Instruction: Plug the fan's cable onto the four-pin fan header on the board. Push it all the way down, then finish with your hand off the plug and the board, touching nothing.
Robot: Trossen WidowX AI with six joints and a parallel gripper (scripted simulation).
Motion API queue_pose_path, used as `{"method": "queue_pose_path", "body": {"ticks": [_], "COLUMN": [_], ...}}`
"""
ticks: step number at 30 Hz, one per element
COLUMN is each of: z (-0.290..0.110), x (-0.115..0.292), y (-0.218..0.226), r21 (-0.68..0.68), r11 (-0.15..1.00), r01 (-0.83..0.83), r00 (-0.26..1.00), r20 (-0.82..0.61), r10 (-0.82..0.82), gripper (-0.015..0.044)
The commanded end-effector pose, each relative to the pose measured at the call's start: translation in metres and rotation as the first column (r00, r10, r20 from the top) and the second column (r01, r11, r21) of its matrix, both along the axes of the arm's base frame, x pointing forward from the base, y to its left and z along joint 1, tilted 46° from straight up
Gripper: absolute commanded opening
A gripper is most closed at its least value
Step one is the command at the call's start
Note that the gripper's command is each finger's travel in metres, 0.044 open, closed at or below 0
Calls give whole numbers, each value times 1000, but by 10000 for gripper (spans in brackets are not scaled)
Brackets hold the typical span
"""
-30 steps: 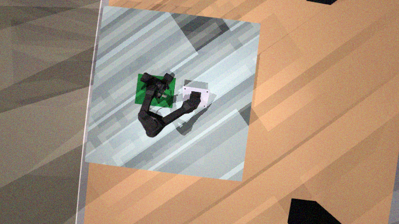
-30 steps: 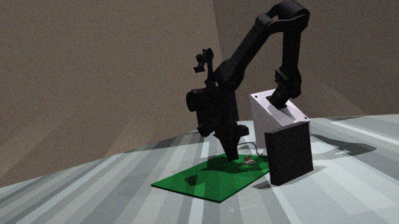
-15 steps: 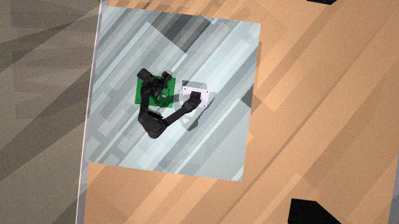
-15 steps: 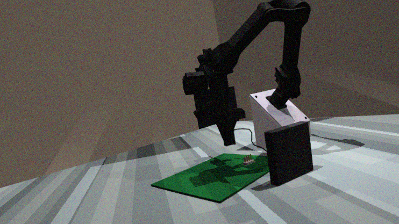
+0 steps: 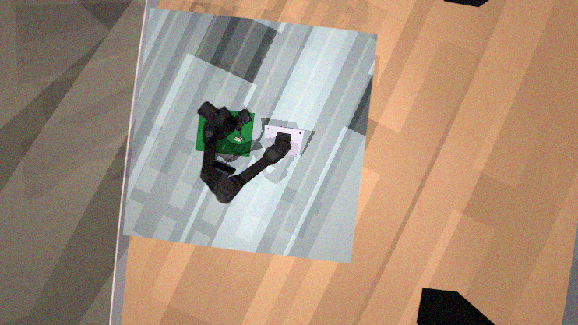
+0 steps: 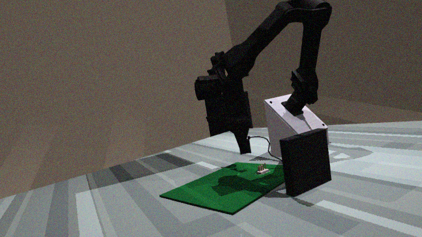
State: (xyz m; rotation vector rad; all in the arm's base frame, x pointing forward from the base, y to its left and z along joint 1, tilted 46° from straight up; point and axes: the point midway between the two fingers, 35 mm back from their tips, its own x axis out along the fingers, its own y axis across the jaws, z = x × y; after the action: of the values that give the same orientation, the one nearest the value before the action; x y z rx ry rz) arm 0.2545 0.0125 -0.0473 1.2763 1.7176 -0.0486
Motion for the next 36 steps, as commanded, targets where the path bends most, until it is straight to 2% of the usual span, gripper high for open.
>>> {"method": "queue_pose_path", "body": {"ticks": [1, 9, 17, 26, 36], "z": [4, 9, 15, 20, 27], "x": [1, 2, 3, 3, 4], "y": [3, 8, 13, 19, 26], "r21": [-2, -37, -106, -219, -375], "r11": [996, 960, 891, 780, 627], "r01": [91, 276, 441, 587, 683], "r00": [992, 919, 776, 546, 231], "r20": [-93, -284, -454, -604, -703], "r10": [-91, -275, -438, -581, -672], "gripper": [0, 0, 0, 0, 0]}}
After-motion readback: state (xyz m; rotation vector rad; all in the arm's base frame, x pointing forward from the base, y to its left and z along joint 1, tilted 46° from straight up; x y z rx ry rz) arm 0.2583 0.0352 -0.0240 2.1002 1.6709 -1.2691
